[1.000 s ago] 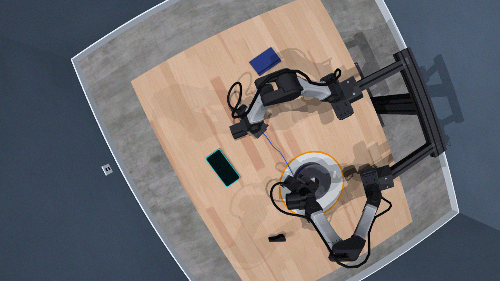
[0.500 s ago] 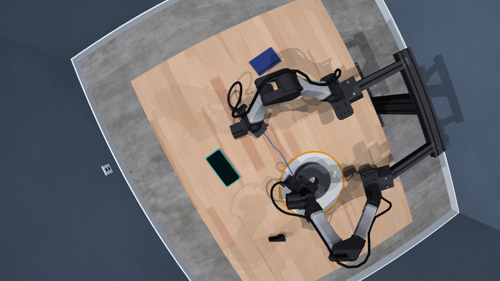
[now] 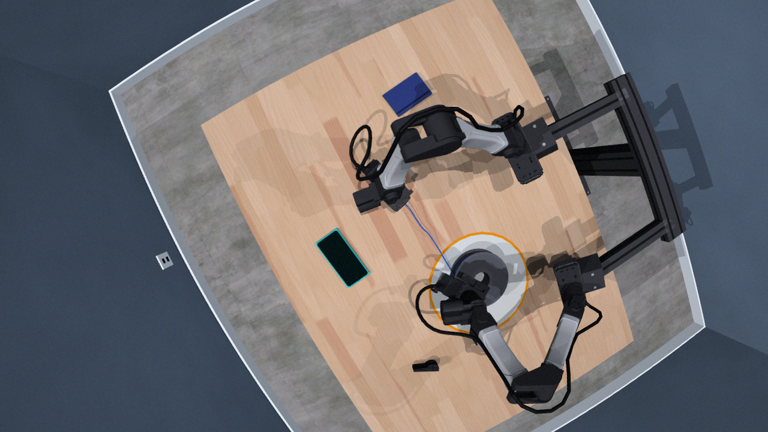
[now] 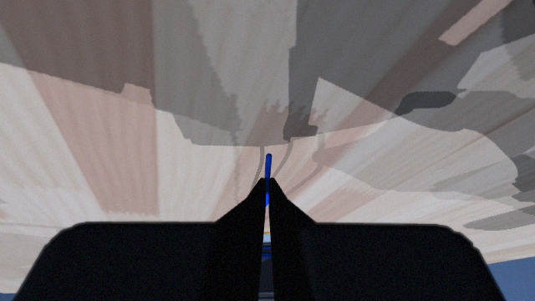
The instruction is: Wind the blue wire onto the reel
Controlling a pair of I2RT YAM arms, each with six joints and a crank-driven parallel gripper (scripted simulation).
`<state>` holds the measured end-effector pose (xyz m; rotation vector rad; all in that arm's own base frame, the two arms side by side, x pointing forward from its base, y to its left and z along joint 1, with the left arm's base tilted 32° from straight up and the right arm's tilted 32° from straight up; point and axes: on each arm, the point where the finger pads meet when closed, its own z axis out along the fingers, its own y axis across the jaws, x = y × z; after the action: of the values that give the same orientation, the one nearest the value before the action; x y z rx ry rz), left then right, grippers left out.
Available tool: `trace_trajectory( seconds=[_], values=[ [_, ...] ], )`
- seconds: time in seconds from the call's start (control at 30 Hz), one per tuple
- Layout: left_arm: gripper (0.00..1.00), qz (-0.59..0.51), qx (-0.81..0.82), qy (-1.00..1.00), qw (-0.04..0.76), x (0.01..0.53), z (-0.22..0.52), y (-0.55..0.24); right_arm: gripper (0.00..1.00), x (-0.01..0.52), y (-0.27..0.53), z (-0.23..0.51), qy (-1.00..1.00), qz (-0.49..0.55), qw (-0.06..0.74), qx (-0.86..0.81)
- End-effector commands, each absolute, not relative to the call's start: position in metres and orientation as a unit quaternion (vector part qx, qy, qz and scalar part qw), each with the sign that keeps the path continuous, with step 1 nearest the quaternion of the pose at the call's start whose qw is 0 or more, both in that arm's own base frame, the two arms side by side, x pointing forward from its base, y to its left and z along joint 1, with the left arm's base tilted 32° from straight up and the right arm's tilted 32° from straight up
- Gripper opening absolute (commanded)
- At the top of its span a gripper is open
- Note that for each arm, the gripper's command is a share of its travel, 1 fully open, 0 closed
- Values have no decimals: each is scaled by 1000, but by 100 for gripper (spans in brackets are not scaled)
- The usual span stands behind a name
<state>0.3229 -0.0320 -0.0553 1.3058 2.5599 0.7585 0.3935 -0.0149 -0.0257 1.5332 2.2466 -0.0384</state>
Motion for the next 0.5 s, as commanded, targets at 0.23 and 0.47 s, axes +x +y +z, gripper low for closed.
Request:
trace_trajectory(
  seconds=[0.23,0.47],
  values=[
    [70,199,77,959,188,256,-67,18,0,385,43,-44,819,14,192,541],
    [70,159,-104,957,219,227,-87,3,0,380,57,-60,836,12,175,520]
  ],
)
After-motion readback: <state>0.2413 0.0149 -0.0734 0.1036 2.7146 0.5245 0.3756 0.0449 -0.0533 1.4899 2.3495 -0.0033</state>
